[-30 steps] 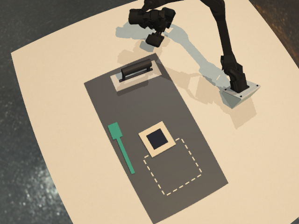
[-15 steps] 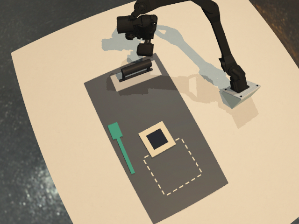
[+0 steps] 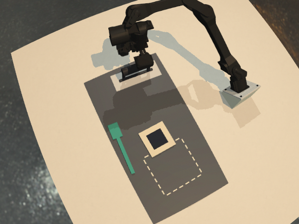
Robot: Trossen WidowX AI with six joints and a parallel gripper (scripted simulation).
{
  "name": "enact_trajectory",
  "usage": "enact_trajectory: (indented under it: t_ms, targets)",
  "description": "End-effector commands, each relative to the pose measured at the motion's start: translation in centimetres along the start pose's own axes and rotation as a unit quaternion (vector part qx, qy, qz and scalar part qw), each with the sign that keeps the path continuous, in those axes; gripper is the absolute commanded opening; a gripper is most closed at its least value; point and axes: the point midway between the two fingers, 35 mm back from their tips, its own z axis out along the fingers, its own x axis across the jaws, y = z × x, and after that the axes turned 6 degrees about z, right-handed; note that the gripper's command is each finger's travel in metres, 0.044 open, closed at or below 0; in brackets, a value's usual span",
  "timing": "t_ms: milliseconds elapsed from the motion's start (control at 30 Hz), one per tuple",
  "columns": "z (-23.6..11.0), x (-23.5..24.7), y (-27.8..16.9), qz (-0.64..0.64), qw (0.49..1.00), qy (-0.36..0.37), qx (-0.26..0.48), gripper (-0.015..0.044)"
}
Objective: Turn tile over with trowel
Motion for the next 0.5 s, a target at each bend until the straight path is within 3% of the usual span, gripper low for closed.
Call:
enact_trajectory:
  t_ms: [0, 467]
  targets:
    - [-1.2, 2.3, 1.0, -0.043, 0.999, 0.009, -0.011, 0.027]
    - [-0.5, 3.6, 1.6, -0.06, 0.998, 0.012, -0.016, 0.027]
